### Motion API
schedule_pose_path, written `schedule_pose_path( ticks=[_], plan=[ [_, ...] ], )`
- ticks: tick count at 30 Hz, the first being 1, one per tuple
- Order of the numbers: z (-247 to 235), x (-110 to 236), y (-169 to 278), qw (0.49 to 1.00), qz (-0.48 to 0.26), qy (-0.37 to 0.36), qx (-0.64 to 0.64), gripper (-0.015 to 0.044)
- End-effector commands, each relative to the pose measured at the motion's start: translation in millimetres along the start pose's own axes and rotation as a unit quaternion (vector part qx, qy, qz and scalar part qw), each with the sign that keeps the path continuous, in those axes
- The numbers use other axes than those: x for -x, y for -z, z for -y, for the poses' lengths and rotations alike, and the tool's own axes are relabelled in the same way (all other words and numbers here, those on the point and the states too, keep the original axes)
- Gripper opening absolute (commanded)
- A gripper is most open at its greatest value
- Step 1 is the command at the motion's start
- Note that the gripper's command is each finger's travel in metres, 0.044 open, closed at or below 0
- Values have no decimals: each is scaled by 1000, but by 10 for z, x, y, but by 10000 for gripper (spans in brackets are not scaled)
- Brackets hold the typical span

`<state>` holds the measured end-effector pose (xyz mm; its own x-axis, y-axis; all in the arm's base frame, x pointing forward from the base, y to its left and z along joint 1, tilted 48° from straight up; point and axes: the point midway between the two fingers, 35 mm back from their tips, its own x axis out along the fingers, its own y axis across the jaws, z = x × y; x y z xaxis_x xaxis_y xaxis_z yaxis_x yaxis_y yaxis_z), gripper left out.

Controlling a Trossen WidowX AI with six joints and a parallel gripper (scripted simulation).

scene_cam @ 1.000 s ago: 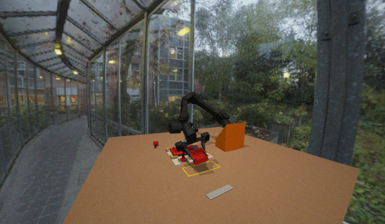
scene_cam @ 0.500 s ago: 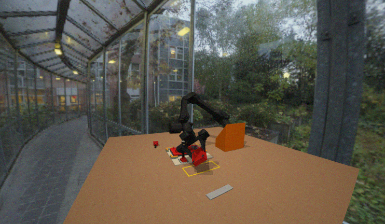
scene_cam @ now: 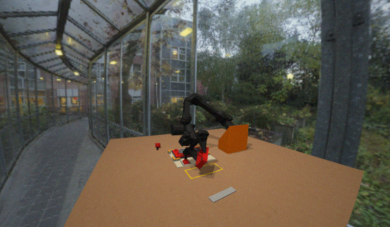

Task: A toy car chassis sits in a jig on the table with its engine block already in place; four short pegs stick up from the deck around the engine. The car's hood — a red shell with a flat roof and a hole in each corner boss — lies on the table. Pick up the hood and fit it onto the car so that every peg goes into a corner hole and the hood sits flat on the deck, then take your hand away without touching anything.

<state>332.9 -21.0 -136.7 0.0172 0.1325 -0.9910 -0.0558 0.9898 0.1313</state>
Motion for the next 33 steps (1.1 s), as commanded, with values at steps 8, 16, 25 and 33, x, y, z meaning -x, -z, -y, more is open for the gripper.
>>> schedule_pose_path(
  ticks=[8,16,25,33],
  plan=[
    [5,-4,7,987,-1,2,-163,0],
    [5,-4,6,958,-1,2,-285,0],
    [15,-7,8,926,-1,2,-376,0],
    [57,-19,17,873,-1,2,-488,0]
  ],
)
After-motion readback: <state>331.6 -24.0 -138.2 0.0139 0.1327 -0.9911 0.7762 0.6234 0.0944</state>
